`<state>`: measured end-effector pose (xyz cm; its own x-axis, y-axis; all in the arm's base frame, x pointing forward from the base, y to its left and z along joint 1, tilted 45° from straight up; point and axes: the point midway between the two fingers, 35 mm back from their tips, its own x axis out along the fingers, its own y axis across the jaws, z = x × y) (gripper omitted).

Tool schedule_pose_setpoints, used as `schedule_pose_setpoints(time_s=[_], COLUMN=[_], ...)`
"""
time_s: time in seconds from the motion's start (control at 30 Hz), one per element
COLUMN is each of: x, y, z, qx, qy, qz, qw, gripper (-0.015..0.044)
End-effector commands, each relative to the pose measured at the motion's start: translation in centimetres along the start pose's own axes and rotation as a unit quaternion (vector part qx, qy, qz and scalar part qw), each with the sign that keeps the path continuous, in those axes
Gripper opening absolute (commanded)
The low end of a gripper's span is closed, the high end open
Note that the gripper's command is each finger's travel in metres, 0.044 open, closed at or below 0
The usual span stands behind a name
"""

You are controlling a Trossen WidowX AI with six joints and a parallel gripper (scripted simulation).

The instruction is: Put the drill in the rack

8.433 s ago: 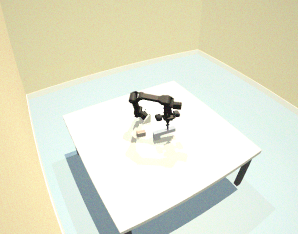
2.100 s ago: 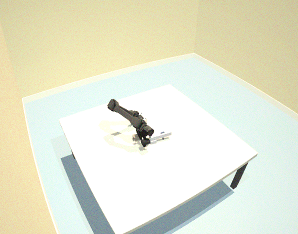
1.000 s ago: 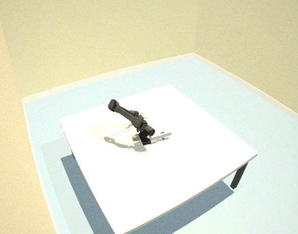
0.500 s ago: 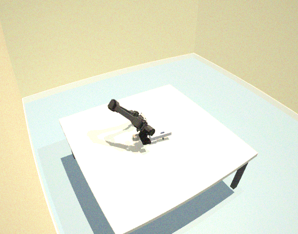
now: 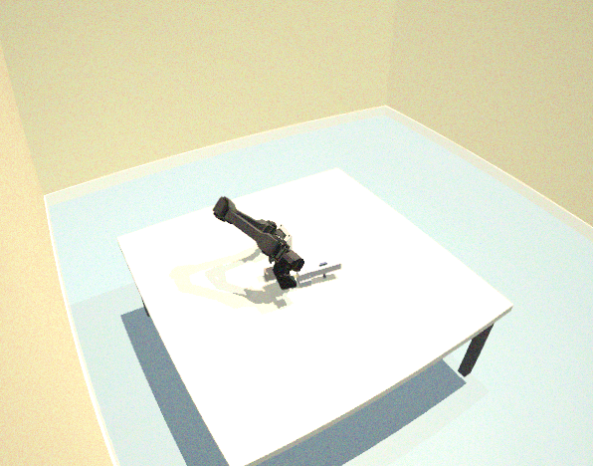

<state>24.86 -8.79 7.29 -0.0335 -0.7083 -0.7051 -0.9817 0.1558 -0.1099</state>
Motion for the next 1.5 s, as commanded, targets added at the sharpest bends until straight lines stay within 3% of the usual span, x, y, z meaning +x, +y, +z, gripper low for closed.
schedule_pose_setpoints(time_s=[0.0, 1.07, 1.47], x=[0.0, 0.3, -0.6], y=[0.0, 0.0, 0.1], z=[-0.6, -5.5, -5.1], qx=[-0.001, -0.001, -0.001], qy=[0.001, 0.002, 0.002], qz=[-0.001, -0.002, -0.001], qw=[1.000, 1.000, 1.000], gripper=[0.0000, 0.0000, 0.0000])
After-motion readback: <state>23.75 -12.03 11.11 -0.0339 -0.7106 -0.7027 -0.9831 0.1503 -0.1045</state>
